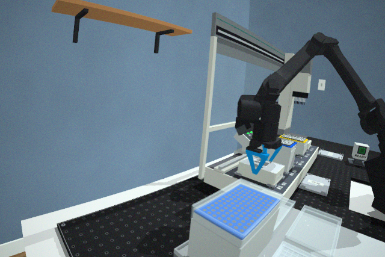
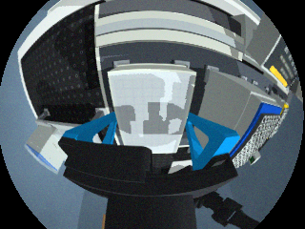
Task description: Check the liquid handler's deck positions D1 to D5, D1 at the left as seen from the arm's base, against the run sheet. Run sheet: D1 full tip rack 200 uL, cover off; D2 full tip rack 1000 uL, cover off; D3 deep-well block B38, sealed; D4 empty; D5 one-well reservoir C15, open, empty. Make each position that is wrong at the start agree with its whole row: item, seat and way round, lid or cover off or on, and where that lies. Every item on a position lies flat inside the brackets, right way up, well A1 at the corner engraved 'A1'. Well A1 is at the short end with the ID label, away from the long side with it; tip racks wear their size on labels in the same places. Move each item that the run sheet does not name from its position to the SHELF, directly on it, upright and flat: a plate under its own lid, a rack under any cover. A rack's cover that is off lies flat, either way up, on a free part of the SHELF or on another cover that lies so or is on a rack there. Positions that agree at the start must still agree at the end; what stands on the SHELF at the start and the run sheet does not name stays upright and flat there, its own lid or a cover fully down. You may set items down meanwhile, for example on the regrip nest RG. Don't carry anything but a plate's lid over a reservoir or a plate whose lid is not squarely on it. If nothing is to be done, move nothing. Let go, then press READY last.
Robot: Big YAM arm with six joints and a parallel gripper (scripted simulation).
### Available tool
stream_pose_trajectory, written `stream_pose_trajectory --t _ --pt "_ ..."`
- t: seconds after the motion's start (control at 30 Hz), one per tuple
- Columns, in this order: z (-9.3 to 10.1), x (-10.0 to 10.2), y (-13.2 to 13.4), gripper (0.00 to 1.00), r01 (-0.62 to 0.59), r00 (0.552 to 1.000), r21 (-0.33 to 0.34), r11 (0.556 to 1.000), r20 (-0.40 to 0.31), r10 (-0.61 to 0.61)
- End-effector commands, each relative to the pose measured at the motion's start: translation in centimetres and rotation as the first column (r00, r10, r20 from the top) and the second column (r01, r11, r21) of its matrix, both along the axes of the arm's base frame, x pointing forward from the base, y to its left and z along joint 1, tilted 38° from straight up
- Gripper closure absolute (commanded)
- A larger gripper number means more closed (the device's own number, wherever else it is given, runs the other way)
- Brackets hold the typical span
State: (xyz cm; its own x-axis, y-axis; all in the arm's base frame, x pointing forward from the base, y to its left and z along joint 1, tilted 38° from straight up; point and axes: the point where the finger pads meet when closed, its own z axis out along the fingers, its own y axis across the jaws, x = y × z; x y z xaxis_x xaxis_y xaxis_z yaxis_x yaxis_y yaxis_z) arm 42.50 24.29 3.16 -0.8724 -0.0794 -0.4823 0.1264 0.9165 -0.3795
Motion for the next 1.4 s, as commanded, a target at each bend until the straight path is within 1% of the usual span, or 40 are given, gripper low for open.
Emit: stream_pose_trajectory --t 0.0,1.03,1.07,1.1,1.13,1.37 --pt "0.69 0.95 -0.01 0.0 0.007 1.0 0.018 1.0 0.018 -0.007" --pt "0.69 0.95 -0.01 0.0 0.007 1.0 0.018 1.0 0.018 -0.007" --pt "0.69 0.95 -0.01 1.0 0.007 1.0 0.018 1.0 0.018 -0.007" --pt "0.69 0.95 -0.01 1.0 0.007 1.0 0.018 1.0 0.019 -0.007" --pt "1.1 0.67 0.88 1.0 -0.006 1.0 0.022 1.0 0.024 0.005" --pt "1.1 0.67 0.88 1.0 -0.006 1.0 0.022 1.0 0.024 0.005"
